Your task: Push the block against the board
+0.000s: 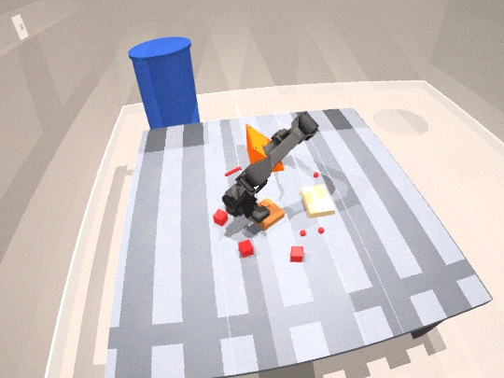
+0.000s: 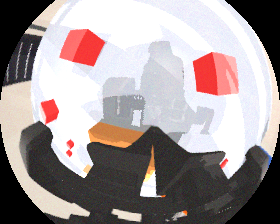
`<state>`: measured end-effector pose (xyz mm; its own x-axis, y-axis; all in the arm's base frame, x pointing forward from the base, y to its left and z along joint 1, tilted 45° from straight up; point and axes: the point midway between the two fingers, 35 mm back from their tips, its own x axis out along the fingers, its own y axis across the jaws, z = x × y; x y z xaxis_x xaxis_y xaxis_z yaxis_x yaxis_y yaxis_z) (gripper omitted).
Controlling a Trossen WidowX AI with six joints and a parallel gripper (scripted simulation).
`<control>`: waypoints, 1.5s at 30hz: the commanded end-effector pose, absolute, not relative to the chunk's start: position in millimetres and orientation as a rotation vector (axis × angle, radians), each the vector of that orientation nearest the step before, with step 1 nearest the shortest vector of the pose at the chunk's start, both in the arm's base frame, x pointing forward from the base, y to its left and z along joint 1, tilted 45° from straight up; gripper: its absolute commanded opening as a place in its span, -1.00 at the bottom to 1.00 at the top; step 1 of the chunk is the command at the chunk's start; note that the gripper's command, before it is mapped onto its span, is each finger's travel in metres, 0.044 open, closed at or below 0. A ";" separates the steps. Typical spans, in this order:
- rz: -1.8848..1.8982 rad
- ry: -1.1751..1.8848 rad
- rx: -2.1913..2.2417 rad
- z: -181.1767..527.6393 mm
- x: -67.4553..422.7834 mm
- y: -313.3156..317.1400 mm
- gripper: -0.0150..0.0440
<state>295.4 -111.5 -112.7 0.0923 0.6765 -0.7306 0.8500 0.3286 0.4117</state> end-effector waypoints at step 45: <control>-0.226 1.650 1.416 -66.1 267.9 -55.0 -0.49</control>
<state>270.4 -61.2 -68.6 0.0903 0.6799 -0.7277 0.8524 0.3251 0.4095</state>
